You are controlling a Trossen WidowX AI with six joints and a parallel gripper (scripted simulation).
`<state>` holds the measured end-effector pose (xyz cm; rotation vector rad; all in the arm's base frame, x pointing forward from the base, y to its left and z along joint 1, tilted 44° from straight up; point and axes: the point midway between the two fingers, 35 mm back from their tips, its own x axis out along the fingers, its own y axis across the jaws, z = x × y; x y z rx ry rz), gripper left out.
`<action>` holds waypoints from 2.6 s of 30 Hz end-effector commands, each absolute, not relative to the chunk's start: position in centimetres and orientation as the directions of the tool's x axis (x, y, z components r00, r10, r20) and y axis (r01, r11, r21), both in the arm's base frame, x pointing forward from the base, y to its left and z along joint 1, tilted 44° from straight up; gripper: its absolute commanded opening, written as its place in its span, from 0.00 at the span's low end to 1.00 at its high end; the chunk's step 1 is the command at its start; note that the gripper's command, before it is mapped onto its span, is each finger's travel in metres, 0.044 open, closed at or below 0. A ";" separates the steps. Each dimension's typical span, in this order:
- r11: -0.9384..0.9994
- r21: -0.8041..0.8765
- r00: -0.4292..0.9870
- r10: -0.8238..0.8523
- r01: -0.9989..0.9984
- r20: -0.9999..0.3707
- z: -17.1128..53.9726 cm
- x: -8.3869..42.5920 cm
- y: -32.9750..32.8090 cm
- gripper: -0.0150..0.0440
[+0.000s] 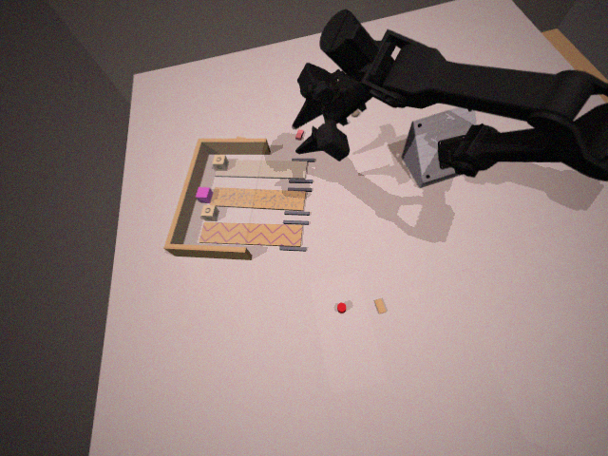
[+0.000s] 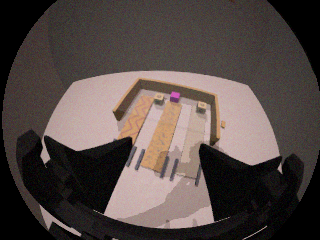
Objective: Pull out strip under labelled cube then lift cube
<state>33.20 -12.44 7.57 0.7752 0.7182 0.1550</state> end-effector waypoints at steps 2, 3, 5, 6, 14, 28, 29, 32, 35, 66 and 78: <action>0.710 0.679 0.649 0.431 0.185 -0.628 5.3 35.2 -13.2 0.62; 0.708 0.677 0.617 0.446 0.200 -0.648 4.6 35.6 -13.3 0.58; 0.704 0.673 0.549 0.478 0.226 -0.686 3.3 36.2 -13.4 0.49; 0.703 0.670 0.512 0.495 0.239 -0.702 2.6 36.5 -13.3 0.44; 0.701 0.643 0.181 0.621 0.307 -0.763 -2.5 37.4 -12.3 0.25; 0.701 0.635 -0.024 0.677 0.325 -0.736 -5.3 36.8 -10.4 0.25; 0.701 0.635 -0.024 0.677 0.325 -0.736 -5.4 36.8 -10.2 0.25; 0.701 0.635 -0.024 0.677 0.325 -0.736 -5.8 36.8 -9.9 0.25; 0.701 0.635 -0.024 0.677 0.325 -0.736 -6.1 36.8 -9.6 0.25; 0.699 0.637 -0.024 0.680 0.325 -0.733 -9.7 36.3 -6.0 0.25; 0.699 0.637 -0.024 0.680 0.325 -0.733 -9.8 36.3 -5.9 0.25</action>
